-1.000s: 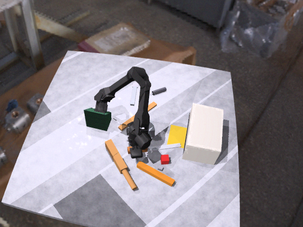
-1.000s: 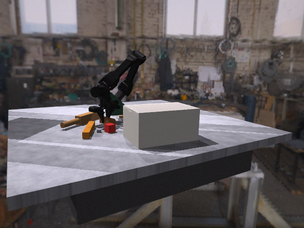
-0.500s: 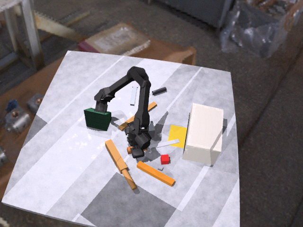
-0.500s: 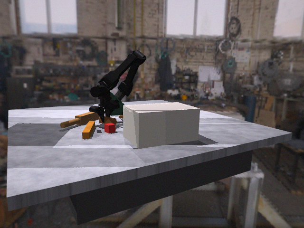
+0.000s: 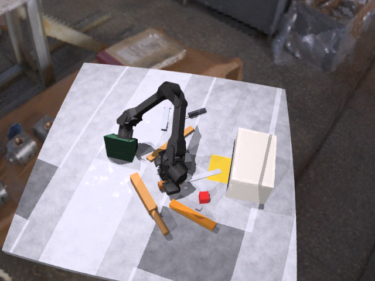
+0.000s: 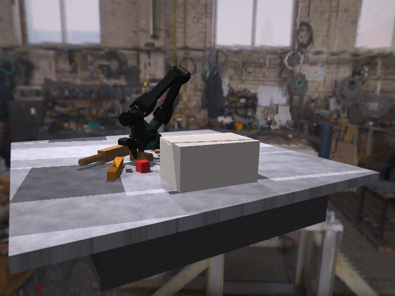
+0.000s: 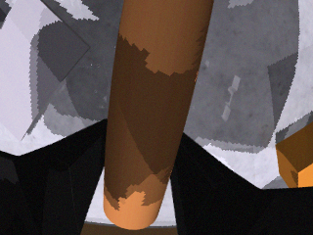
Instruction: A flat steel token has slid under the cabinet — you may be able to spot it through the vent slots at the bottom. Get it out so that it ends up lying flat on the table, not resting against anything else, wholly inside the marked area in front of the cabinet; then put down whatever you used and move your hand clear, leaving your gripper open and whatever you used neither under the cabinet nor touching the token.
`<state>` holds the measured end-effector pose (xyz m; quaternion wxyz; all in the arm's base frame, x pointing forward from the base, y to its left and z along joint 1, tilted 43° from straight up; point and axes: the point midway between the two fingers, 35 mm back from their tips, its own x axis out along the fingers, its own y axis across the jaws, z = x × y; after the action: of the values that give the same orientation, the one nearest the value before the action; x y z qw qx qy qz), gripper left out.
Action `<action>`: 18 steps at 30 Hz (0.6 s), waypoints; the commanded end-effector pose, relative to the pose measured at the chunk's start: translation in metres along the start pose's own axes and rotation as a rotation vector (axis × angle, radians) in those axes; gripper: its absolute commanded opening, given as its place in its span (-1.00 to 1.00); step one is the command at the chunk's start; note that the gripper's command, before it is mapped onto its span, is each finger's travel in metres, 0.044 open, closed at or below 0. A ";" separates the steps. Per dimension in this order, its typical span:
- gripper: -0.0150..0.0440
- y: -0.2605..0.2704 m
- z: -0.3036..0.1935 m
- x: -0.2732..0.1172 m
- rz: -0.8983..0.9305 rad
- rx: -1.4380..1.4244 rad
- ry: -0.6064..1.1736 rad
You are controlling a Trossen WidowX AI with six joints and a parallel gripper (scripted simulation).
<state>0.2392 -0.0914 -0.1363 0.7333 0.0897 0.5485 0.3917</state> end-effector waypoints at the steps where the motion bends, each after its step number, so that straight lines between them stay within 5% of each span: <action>1: -0.49 0.004 0.005 -0.002 -0.005 -0.014 -0.003; 18: -0.49 0.019 0.019 -0.002 -0.004 -0.027 -0.003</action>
<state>0.2452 -0.0762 -0.1212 0.7336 0.0795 0.5436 0.4000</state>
